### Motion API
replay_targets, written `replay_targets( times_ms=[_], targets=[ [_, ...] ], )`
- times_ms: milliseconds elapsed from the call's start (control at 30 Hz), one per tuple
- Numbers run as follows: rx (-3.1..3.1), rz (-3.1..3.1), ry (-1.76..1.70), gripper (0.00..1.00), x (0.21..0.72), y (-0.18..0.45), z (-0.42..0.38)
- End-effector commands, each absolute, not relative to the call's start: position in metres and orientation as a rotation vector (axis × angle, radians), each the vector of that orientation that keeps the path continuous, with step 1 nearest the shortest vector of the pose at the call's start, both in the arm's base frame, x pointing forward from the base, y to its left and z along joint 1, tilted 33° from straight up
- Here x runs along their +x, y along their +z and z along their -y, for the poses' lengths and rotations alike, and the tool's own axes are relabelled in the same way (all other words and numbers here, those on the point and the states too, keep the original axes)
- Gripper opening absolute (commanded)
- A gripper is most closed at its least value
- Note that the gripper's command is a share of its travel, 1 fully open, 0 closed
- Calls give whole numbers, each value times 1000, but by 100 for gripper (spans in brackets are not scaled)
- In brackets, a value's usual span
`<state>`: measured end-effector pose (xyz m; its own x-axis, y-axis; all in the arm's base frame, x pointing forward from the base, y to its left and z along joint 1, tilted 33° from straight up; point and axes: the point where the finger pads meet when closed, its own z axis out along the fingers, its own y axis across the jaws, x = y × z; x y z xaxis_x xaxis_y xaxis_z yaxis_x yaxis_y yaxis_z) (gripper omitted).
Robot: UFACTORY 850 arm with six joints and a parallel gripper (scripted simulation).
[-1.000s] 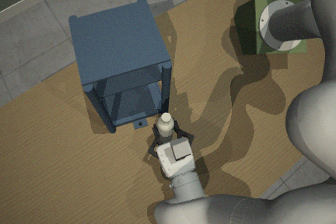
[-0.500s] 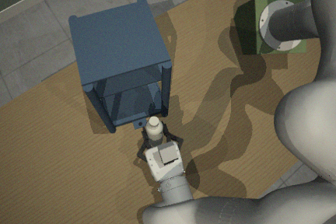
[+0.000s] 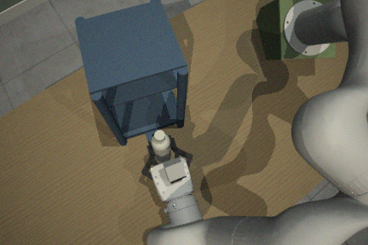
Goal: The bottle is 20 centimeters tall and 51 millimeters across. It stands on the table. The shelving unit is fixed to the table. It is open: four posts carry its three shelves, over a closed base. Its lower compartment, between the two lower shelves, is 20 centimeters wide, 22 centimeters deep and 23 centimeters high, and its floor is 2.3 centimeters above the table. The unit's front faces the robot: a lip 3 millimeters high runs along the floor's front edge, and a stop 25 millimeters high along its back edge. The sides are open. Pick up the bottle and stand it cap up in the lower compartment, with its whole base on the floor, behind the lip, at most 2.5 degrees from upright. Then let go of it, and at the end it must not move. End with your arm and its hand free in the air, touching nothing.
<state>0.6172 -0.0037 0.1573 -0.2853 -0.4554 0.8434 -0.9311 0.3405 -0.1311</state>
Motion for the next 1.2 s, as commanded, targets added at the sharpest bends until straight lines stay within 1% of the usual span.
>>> replay_targets(
  times_ms=[0, 1167],
  targets=[
    [1215, 1885, 837, 0, 621, 159, 5],
    [1215, 1885, 837, 0, 627, 159, 9]
  ],
)
